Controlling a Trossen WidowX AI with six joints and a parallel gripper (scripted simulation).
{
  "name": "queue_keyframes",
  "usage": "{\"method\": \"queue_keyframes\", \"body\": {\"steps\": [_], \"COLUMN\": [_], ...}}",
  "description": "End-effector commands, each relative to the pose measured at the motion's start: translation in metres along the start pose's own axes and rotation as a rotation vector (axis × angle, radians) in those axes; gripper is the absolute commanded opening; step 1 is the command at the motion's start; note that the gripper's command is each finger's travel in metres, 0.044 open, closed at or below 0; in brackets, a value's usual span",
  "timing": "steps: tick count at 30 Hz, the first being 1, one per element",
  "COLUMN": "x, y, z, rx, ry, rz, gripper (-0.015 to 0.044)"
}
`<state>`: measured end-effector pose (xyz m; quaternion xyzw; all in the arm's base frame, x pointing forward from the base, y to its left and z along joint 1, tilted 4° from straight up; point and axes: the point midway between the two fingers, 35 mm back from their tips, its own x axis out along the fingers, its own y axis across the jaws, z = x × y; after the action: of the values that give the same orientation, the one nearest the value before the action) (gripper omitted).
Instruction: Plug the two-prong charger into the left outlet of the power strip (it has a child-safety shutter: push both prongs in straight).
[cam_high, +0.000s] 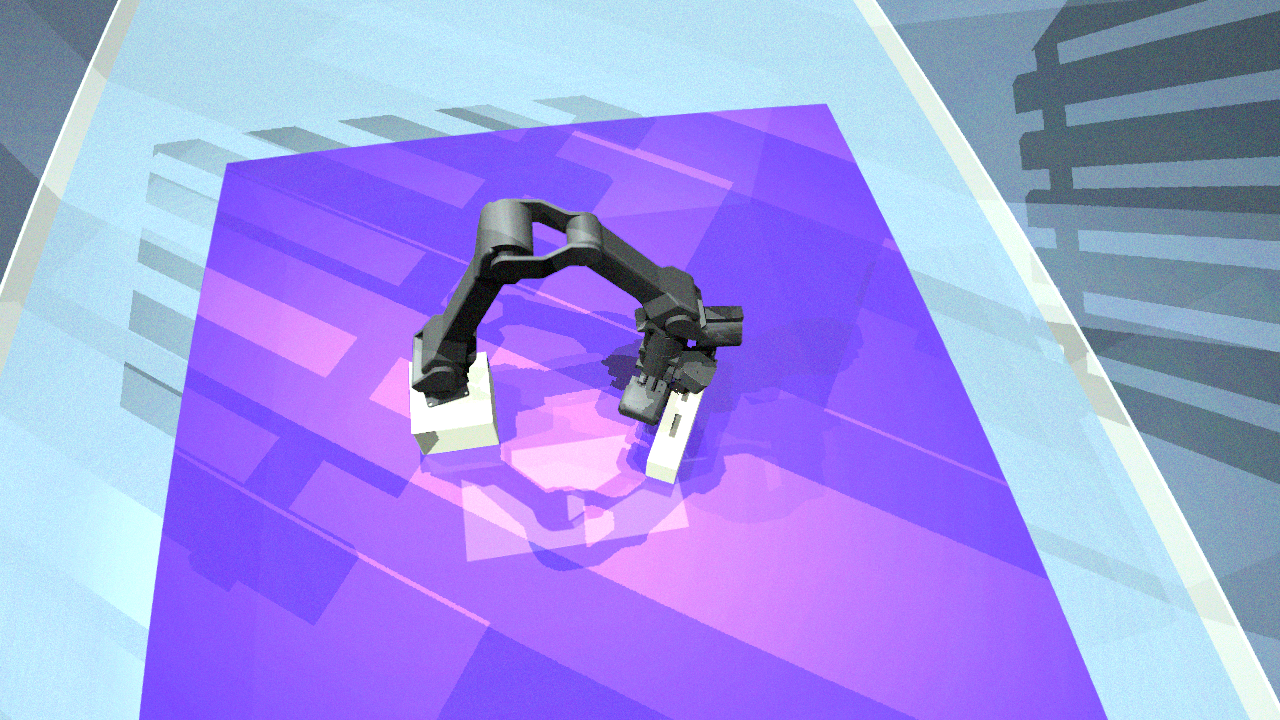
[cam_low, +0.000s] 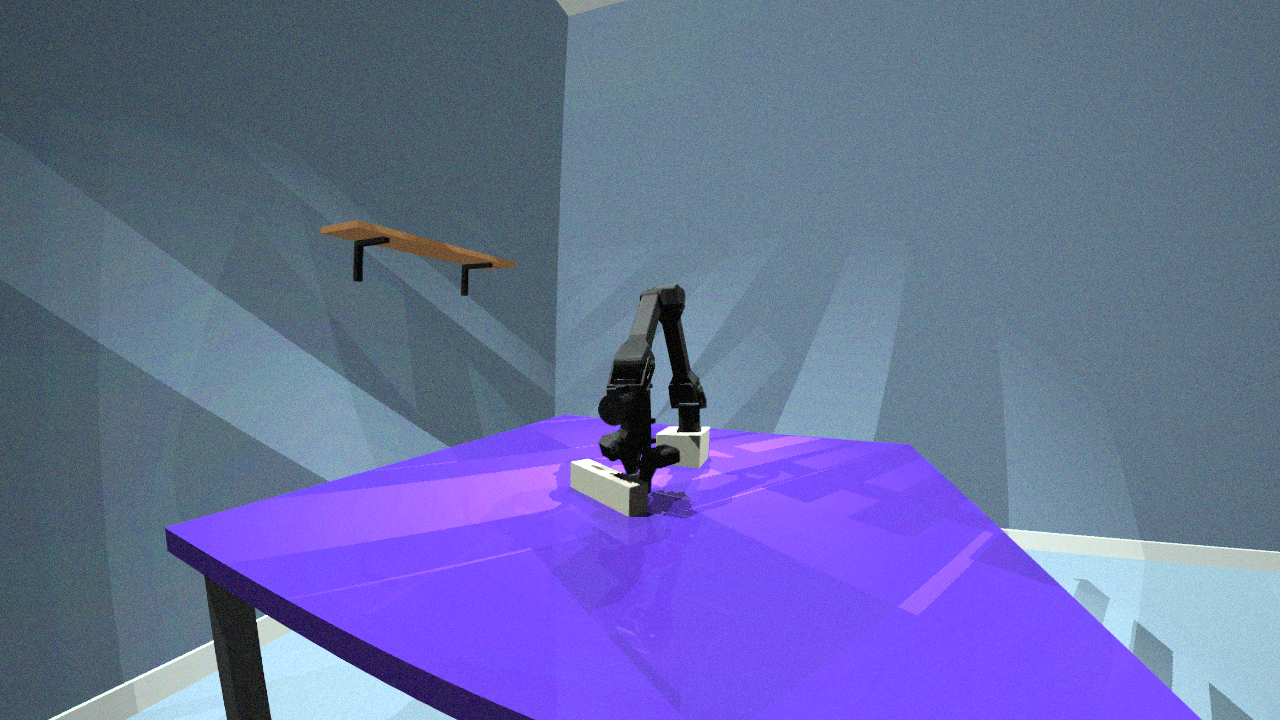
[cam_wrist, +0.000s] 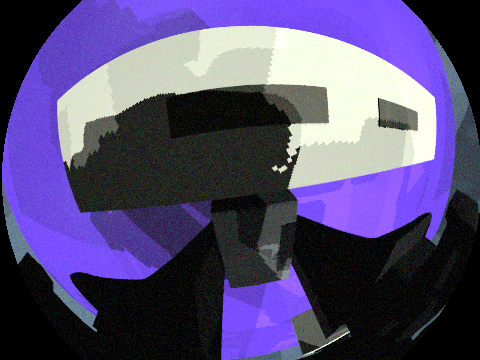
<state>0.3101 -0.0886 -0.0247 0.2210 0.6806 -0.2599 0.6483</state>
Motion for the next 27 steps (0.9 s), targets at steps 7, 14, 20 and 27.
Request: {"method": "queue_keyframes", "body": {"steps": [7, 14, 20, 27], "x": [-0.0007, -0.0006, -0.0005, -0.0004], "y": [-0.0002, -0.0002, -0.0002, -0.0002], "z": [-0.0030, -0.0042, -0.0053, -0.0066], "rx": [-0.002, -0.002, -0.002, -0.002], "ry": [-0.002, -0.001, -0.001, -0.001], "rz": [0.002, 0.002, 0.002, 0.002], "gripper": [0.0000, 0.0000, 0.0000, 0.0000]}}
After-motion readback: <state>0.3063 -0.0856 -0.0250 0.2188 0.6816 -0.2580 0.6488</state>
